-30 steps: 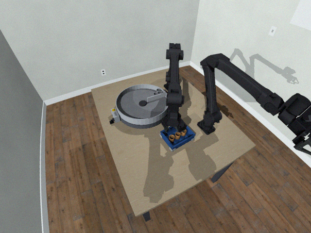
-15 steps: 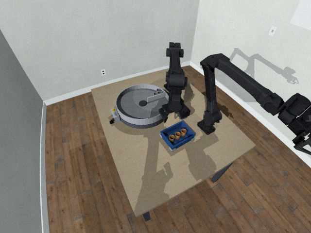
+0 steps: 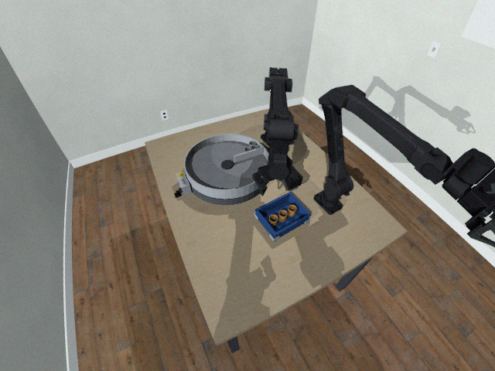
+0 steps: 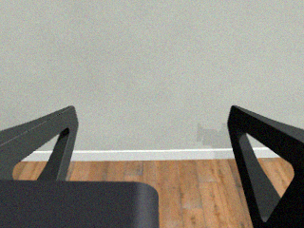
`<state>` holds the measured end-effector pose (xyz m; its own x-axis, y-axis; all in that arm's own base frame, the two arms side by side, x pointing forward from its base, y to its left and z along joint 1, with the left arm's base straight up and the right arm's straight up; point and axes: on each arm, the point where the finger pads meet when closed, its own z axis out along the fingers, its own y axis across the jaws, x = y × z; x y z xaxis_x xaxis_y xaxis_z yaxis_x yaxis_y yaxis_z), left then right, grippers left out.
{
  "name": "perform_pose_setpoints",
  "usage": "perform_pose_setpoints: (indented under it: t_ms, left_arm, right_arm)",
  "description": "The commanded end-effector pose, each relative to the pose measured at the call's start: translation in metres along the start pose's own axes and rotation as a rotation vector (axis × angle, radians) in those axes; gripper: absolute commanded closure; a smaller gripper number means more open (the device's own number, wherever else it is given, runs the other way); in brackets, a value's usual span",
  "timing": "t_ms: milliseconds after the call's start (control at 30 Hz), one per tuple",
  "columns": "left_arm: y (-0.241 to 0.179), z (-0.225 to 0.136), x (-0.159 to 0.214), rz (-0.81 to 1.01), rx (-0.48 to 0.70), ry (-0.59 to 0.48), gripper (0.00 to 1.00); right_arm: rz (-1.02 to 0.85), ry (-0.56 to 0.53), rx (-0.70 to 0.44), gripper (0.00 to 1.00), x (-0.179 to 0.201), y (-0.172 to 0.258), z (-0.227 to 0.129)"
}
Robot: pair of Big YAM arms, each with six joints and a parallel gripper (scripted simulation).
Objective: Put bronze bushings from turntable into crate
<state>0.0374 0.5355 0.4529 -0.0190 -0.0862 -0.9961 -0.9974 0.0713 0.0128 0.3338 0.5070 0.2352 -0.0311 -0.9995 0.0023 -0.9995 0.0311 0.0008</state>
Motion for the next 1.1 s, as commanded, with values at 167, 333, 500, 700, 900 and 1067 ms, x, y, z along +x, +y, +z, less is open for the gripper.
perform_pose_setpoints:
  t_ms: [167,333,500,700,900,1067]
  left_arm:
    - [0.0037,0.0039,-0.0481,-0.013,-0.008,-0.087,0.00]
    - [0.0037,0.0039,-0.0481,-0.013,-0.008,-0.087,0.00]
    - [0.0037,0.0039,-0.0481,-0.013,-0.008,-0.087,0.00]
    - [0.0037,0.0039,-0.0481,-0.013,-0.008,-0.087,0.00]
    - [0.0037,0.0039,-0.0481,-0.013,-0.008,-0.087,0.00]
    - [0.0037,0.0039,-0.0481,-0.013,-0.008,-0.087,0.00]
  right_arm:
    - [-0.002,-0.038,0.025,0.00,-0.0075,0.0003,-0.0224]
    - [-0.002,-0.038,0.025,0.00,-0.0075,0.0003,-0.0224]
    - [-0.002,-0.038,0.025,0.00,-0.0075,0.0003,-0.0224]
    - [-0.002,-0.038,0.025,0.00,-0.0075,0.0003,-0.0224]
    - [-0.002,-0.038,0.025,0.00,-0.0075,0.0003,-0.0224]
    - [-0.002,-0.038,0.025,0.00,-0.0075,0.0003,-0.0224]
